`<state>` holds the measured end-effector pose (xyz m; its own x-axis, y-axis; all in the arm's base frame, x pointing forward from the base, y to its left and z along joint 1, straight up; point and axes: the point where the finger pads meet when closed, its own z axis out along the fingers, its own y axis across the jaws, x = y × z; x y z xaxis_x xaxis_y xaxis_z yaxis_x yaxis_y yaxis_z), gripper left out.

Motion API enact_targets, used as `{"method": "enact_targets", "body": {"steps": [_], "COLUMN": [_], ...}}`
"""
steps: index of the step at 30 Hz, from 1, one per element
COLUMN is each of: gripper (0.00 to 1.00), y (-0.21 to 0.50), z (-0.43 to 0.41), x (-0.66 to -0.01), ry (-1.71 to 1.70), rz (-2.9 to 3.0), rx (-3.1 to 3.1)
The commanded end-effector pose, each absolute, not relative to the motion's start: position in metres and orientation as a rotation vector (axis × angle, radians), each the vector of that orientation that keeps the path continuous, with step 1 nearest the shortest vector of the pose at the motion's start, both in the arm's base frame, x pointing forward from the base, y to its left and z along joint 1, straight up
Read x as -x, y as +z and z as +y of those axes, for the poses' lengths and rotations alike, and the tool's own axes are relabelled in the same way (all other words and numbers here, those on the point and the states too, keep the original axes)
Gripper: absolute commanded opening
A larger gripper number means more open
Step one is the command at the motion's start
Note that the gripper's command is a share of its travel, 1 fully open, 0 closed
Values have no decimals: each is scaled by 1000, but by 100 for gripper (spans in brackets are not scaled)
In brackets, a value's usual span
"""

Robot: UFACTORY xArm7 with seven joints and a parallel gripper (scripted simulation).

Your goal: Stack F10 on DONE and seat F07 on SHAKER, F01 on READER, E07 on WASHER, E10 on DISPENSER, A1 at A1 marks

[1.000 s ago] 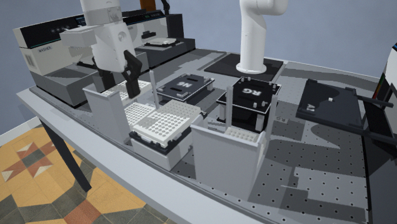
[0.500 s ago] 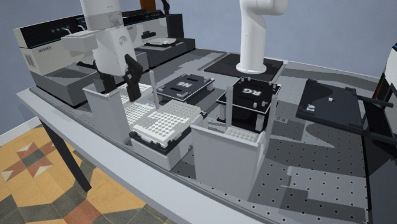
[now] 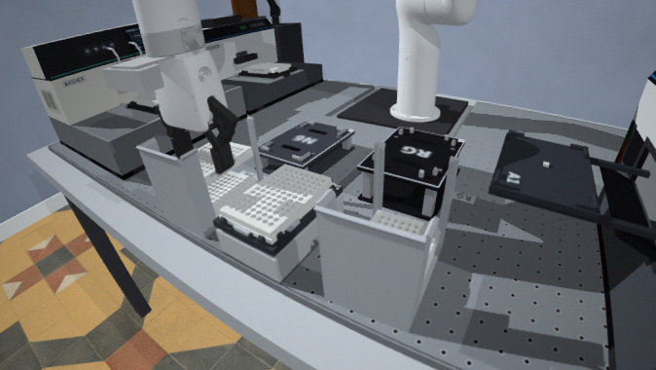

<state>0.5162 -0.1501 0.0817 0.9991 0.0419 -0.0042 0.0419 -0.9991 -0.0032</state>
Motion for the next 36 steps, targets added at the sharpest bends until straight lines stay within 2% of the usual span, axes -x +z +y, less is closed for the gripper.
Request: {"method": "enact_targets", "body": {"steps": [1, 36], "gripper": [0, 0], "y": [81, 60], "z": [-150, -150], "x": [-518, -518], "ry": [0, 0], "rz": [-66, -66], "rx": [3139, 3139]}}
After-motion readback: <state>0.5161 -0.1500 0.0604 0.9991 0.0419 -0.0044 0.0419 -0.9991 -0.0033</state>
